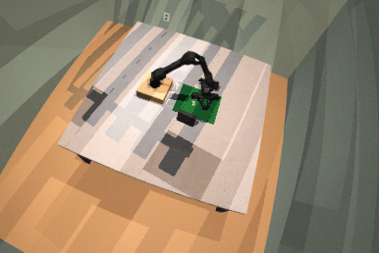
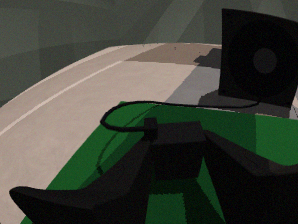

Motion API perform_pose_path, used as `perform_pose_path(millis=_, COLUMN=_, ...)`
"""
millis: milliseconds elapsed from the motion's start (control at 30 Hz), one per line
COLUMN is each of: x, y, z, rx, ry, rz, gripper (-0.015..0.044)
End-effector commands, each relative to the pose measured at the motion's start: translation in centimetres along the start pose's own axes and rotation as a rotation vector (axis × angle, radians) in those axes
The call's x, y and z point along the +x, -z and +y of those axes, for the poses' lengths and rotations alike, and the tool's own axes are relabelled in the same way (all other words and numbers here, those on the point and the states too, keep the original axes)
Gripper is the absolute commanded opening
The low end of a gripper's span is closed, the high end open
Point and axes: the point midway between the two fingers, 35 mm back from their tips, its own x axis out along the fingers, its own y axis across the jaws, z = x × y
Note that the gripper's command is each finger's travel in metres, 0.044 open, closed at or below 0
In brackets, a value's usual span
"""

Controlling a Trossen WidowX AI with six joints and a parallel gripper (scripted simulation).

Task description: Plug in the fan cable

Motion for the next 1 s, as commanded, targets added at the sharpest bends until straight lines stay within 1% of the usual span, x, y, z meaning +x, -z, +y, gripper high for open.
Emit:
perform_pose_path(millis=0, x=0.0, y=0.0, z=0.0, rx=0.000, ry=0.000, rz=0.000, gripper=0.0205)
perform_pose_path(millis=700, x=0.0, y=0.0, z=0.0, rx=0.000, ry=0.000, rz=0.000, gripper=0.0205)
perform_pose_path(millis=967, x=-1.8, y=-0.3, z=0.3, rx=0.000, ry=-0.006, rz=0.016, gripper=0.0205)
